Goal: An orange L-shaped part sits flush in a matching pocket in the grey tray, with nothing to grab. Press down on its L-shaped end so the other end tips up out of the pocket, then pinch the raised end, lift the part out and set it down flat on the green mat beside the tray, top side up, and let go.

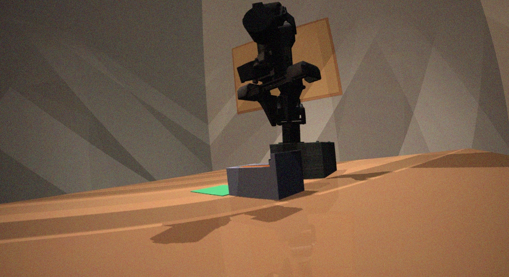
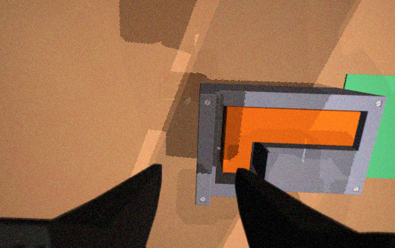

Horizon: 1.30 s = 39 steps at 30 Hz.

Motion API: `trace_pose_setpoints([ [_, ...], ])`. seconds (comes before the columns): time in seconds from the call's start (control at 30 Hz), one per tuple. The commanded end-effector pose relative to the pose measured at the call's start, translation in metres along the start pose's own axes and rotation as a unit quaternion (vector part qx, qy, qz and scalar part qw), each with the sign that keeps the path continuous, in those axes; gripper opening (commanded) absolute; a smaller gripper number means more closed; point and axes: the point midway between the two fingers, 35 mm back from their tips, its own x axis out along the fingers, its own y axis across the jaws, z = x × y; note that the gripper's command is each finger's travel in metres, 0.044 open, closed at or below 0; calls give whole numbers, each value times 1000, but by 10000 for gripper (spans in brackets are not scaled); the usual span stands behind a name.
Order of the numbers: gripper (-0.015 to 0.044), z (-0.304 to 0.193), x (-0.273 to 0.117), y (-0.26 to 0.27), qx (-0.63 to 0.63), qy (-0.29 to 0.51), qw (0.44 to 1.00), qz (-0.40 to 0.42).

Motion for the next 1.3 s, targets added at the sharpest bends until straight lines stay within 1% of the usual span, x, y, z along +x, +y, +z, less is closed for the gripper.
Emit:
trace_pose_setpoints([
  [0.0,180,-8,-1,-7,-13,10,1000,-18],
  [0.07,180,-8,-1,-7,-13,10,1000,-18],
  [0.13,180,-7,9,-7,-13,10,1000,-18],
  [0.27,180,-8,56,-8,-13,10,1000,-18],
  [0.33,180,-10,72,-10,-13,10,1000,-18],
  [0.63,180,-10,76,-10,-13,10,1000,-18],
  [1.27,180,-11,108,-12,-13,10,1000,-18],
])
